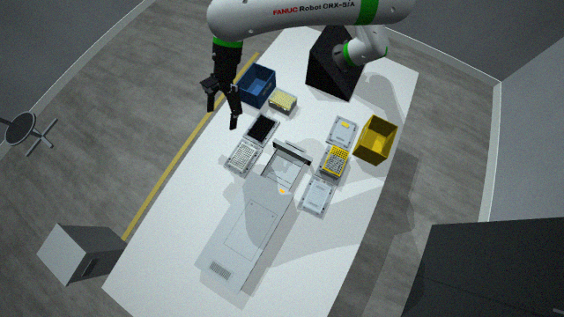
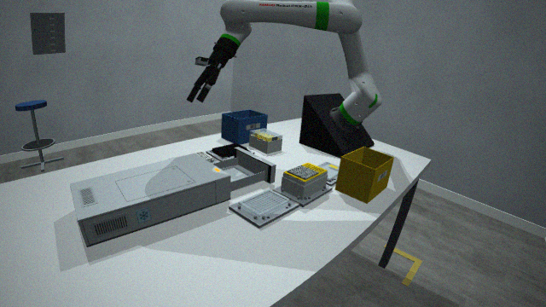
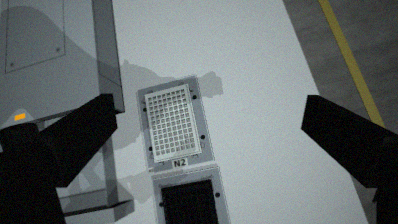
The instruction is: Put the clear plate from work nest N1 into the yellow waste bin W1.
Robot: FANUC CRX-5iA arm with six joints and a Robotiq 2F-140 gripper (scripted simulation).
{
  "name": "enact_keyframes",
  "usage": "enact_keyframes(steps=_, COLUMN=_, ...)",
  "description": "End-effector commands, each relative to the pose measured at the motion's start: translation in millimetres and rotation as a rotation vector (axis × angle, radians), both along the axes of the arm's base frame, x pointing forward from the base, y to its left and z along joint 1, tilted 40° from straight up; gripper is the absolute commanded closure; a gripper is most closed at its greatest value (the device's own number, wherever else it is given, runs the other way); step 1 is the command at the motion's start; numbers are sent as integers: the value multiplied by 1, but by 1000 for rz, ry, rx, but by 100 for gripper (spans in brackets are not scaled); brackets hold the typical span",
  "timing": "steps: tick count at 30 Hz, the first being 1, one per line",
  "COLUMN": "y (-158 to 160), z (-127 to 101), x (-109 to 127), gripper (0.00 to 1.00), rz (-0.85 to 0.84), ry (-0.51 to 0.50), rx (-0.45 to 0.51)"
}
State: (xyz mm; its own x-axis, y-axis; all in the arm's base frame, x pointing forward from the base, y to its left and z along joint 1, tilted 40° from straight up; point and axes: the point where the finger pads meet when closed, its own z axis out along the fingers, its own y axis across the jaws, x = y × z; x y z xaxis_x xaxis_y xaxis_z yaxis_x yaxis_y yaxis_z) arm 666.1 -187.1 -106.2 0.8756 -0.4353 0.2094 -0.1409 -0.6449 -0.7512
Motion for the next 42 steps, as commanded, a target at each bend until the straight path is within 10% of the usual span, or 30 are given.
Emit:
enact_keyframes(steps=1, y=-1, z=1, x=0, gripper=0, rz=-1, ry=-1, rx=-1)
enact_keyframes(steps=17, y=-1, z=1, x=0, gripper=0, rz=-1, ry=-1, rx=-1)
enact_keyframes(steps=18, y=2, z=4, x=-1, gripper=90, rz=31, ry=7, rx=-4)
enact_keyframes(steps=42, y=66, z=70, x=-43, gripper=90, rz=215, ry=66, rx=-25)
